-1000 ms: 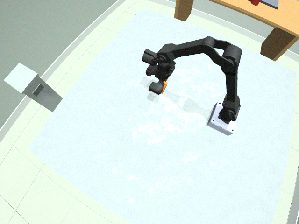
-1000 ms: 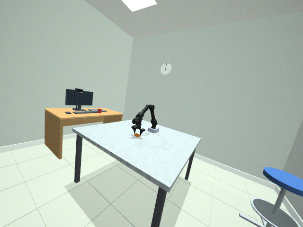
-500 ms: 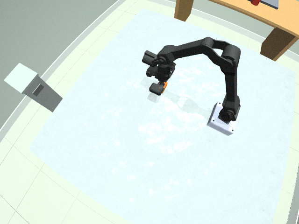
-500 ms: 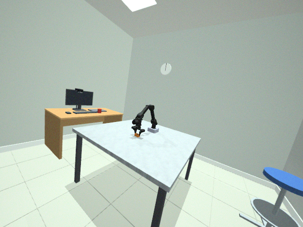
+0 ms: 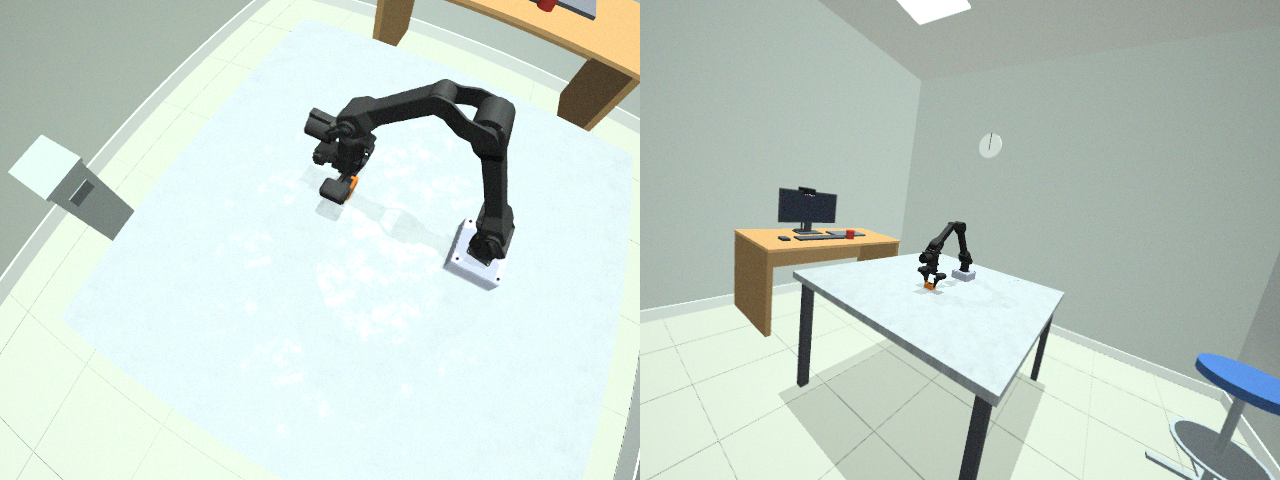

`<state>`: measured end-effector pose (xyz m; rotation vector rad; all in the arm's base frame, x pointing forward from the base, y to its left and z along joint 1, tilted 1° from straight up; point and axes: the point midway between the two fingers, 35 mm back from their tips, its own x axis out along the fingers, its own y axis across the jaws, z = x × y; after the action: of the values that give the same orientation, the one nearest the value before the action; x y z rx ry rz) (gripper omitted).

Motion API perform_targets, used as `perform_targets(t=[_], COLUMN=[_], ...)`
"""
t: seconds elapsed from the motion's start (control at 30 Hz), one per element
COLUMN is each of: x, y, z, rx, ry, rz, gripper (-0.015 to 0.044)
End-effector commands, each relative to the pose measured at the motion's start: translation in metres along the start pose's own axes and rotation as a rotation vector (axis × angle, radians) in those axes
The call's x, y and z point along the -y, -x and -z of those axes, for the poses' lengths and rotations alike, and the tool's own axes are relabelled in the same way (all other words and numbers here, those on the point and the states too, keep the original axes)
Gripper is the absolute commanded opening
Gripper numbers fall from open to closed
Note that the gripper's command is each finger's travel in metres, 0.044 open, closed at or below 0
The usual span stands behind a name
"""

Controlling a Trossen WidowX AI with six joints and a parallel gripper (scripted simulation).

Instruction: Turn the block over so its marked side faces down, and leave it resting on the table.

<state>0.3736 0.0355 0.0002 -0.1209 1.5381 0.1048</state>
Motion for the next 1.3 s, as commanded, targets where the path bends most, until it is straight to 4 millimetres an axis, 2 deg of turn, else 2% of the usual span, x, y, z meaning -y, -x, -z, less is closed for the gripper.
perform_targets(t=[0.0, 0.13, 0.17, 0.4, 1.27], x=[0.0, 0.0, 0.0, 0.0, 0.001], y=[0.0, 0.024, 0.028, 0.029, 0.019], z=[0.001, 0.0, 0.001, 0.0, 0.0], rx=[-0.002, -0.002, -0.002, 0.008, 0.405], ry=[-0.001, -0.001, -0.001, -0.001, -0.002], rz=[0.004, 0.004, 0.004, 0.003, 0.002], gripper=[0.0116, 0.0011, 0.0, 0.0, 0.0])
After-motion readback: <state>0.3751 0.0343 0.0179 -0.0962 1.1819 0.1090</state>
